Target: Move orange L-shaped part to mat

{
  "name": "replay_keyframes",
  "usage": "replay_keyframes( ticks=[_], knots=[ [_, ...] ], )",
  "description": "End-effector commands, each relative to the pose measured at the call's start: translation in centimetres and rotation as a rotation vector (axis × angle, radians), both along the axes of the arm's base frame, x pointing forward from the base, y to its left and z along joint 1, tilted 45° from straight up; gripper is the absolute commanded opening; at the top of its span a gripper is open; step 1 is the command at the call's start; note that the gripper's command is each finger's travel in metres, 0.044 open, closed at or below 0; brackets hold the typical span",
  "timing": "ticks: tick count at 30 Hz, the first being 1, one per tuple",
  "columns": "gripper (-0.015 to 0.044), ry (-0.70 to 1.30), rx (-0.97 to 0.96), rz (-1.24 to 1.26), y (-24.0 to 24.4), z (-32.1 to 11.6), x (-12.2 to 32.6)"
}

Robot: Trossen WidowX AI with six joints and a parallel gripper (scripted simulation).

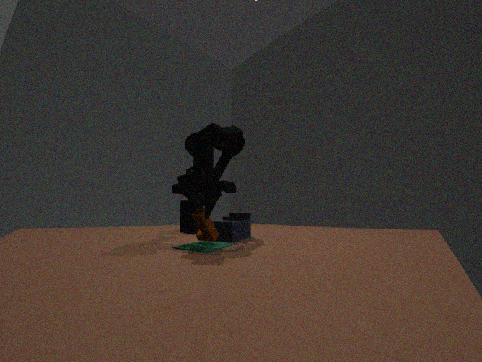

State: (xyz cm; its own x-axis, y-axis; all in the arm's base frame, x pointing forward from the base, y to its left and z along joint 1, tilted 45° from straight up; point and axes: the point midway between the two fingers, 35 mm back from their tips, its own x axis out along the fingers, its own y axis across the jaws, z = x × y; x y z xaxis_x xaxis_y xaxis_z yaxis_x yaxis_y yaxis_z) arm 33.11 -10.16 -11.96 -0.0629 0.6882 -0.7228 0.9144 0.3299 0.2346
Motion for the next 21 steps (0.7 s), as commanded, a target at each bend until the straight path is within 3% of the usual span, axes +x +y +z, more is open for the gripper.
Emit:
replay_keyframes(
  ticks=[1, 11, 21],
  knots=[
    [0.0, 0.0, 0.003, -0.005, 0.36, -0.35, -0.03],
    [0.0, 0.001, 0.001, 0.0, 0.35, -0.35, -0.08],
    [0.0262, 0.001, 0.001, -0.001, 0.18, -0.2, -0.04]
  ],
)
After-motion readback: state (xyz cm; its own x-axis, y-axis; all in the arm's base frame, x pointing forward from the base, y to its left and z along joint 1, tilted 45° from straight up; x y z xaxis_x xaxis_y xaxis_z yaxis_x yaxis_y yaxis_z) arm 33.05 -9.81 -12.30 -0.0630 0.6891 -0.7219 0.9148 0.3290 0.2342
